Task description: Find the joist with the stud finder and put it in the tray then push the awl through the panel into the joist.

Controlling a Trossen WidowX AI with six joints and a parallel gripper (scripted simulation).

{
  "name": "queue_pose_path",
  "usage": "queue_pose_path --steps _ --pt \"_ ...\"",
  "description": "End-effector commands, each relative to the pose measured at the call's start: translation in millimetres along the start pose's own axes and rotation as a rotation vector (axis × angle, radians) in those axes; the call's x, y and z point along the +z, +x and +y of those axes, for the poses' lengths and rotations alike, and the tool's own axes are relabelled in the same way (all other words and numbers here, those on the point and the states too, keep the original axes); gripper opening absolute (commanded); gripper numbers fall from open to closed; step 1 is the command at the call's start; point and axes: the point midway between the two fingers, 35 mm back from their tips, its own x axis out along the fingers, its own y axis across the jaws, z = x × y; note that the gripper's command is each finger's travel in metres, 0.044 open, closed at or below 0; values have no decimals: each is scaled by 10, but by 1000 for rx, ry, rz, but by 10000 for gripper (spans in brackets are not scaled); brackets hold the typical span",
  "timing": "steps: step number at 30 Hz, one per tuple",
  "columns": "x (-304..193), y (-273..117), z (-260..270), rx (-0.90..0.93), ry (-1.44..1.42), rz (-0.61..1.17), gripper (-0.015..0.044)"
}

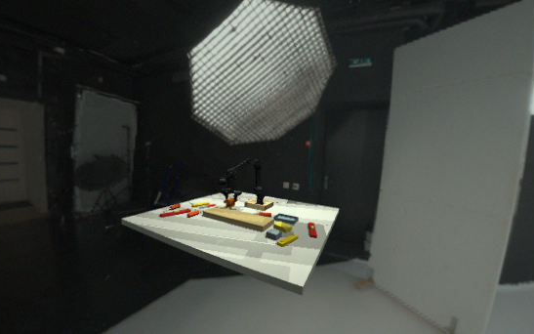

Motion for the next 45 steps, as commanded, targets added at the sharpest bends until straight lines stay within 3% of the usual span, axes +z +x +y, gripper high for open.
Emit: queue_pose_path --steps 1,45 --pt "15 -23 -82 -8 -5 -3 0" --pt "8 15 36 -261 15 2 0"
